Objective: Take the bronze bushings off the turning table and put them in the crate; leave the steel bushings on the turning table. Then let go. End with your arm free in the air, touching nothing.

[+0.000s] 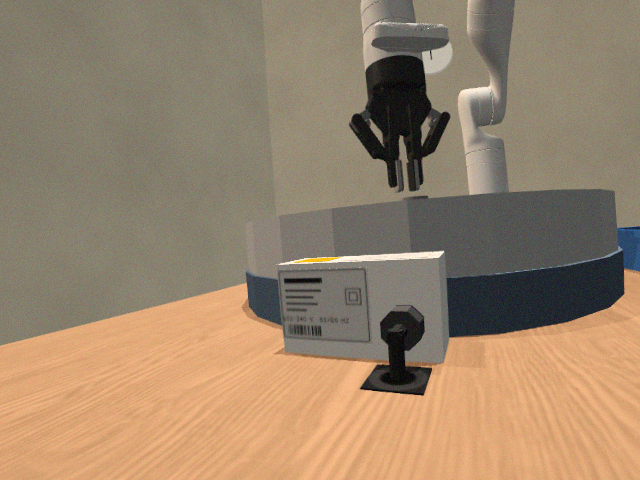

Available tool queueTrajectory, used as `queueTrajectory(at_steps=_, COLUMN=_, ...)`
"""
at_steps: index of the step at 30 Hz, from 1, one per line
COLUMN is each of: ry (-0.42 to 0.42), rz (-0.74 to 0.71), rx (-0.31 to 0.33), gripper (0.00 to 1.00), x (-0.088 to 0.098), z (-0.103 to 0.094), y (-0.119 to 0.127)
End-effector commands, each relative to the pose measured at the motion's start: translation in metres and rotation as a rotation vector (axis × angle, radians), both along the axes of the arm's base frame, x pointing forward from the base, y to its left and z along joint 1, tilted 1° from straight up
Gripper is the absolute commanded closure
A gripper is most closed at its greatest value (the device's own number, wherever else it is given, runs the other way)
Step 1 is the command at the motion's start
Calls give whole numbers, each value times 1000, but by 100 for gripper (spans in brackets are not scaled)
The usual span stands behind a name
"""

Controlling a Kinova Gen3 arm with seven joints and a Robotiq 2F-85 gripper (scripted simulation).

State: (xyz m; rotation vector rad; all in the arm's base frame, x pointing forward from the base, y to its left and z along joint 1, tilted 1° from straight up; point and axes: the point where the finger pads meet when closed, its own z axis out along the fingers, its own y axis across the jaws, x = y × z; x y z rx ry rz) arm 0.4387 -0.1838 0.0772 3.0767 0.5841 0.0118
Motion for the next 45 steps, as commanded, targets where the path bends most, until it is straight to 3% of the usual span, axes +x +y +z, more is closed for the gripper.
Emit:
queueTrajectory(at_steps=1, ry=-2, rz=0, rx=0, gripper=84, x=1, z=1, y=0)
queueTrajectory(at_steps=5, ry=-2, rz=0, rx=0, gripper=84, x=1, z=1, y=0)
queueTrajectory(at_steps=10, ry=-2, rz=0, rx=0, gripper=84, x=0, z=31, y=0)
queueTrajectory(at_steps=45, ry=-2, rz=0, rx=0, gripper=84, x=0, z=31, y=0)
